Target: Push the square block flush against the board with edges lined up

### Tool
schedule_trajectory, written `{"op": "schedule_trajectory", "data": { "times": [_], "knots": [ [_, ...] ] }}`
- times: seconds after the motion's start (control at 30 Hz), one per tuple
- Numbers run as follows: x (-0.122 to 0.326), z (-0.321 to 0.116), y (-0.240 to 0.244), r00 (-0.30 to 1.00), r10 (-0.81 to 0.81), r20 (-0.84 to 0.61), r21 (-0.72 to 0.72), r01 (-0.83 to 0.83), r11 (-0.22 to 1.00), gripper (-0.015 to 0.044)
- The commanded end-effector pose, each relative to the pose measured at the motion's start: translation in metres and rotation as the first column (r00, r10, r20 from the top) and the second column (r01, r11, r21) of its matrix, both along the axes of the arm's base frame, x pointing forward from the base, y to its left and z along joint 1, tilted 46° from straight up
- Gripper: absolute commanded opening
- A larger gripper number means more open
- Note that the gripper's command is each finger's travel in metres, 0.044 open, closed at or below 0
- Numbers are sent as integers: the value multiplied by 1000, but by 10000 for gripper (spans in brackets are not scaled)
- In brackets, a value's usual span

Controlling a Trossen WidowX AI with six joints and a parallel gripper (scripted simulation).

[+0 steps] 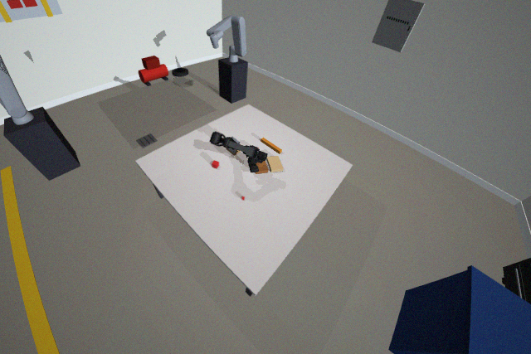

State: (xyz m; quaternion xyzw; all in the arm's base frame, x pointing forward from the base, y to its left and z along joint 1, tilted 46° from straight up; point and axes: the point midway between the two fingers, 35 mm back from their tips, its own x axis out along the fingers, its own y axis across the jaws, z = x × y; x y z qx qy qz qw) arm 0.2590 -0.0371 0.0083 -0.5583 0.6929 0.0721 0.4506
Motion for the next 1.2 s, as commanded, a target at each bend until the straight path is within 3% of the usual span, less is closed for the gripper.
{"op": "schedule_trajectory", "data": {
  "times": [0.0,0.5,1.17],
  "knots": [
    [3,-4,2,1000,0,-2,-5,0,1000,0],
    [15,-17,15,1000,0,-1,-3,0,1000,0],
    [2,1,-3,1000,1,-2,-3,-1,1000,0]
  ]
}}
